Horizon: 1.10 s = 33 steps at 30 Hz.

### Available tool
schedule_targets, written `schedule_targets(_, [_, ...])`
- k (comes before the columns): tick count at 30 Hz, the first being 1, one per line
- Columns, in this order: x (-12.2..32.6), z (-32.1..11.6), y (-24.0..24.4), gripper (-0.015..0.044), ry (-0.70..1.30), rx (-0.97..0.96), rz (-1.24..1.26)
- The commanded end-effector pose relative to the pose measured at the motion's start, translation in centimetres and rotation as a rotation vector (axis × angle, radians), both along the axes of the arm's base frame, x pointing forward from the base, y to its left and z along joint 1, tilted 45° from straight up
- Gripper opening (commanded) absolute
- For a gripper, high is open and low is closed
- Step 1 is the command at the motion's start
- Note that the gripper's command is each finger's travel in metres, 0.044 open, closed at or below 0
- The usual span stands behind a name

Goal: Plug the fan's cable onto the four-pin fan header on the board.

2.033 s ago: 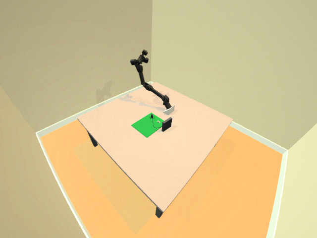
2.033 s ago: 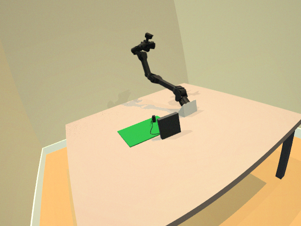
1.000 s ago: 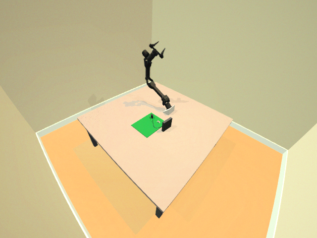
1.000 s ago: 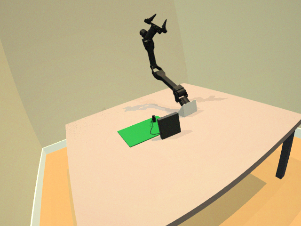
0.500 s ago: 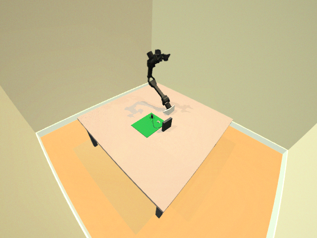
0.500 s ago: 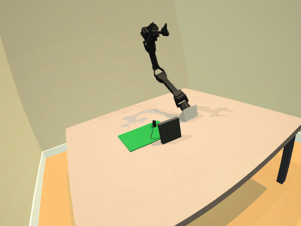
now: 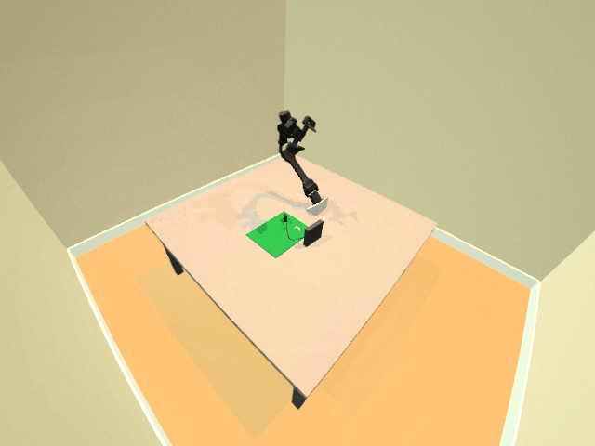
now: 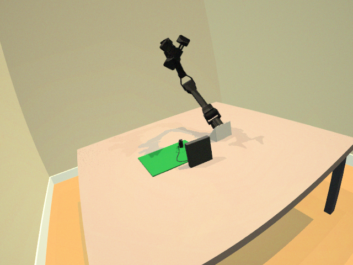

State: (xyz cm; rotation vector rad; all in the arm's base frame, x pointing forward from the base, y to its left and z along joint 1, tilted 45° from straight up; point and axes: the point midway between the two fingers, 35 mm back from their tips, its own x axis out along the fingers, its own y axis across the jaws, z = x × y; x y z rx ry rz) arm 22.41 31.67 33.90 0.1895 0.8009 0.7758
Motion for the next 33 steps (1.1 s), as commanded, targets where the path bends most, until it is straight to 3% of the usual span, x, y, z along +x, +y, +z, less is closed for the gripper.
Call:
schedule_targets(1, [3.7,-5.8,-3.7,0.044,0.241,-0.043,-0.369])
schedule_targets(10, [6.9,-13.0,-11.3,0.044,0.496,-0.047,-0.98])
schedule_targets(18, [7.3,-18.1,-19.0,0.044,0.592,-0.011,-1.545])
schedule_targets(26, [5.5,-21.8,-26.7,0.044,0.539,0.059,-2.1])
schedule_targets(33, [2.6,-23.7,-32.9,0.044,0.349,0.147,-2.538])
